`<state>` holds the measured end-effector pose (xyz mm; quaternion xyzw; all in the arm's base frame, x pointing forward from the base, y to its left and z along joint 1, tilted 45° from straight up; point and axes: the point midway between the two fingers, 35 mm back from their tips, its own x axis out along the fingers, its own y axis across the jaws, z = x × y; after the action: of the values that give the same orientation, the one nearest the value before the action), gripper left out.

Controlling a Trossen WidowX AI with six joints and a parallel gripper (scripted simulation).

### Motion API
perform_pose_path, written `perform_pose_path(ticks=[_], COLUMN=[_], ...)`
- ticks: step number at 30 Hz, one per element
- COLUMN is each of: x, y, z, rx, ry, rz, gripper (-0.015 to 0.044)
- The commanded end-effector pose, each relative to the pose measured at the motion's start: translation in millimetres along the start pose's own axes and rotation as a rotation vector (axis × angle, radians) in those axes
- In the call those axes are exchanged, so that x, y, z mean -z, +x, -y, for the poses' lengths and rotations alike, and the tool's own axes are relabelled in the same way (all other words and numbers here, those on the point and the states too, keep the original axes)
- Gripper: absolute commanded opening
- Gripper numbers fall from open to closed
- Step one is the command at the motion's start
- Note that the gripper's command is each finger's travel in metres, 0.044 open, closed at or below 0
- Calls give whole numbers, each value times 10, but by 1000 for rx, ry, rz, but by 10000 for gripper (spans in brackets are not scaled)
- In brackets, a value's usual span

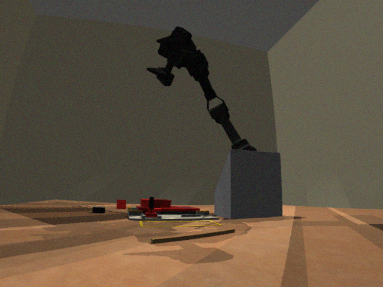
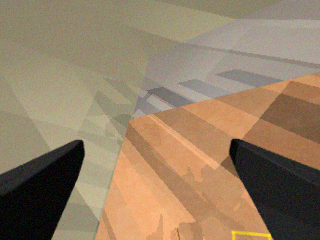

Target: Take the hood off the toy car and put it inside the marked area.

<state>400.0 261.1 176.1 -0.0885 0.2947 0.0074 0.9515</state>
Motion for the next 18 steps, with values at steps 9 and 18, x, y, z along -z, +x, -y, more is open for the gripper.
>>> perform_pose_path(ticks=[9,18], x=[788,1492], y=[530,371], z=[1642,2768], rx=[378,572], ry=[-117,-161], rz=[-397,-767], gripper=[440,440])
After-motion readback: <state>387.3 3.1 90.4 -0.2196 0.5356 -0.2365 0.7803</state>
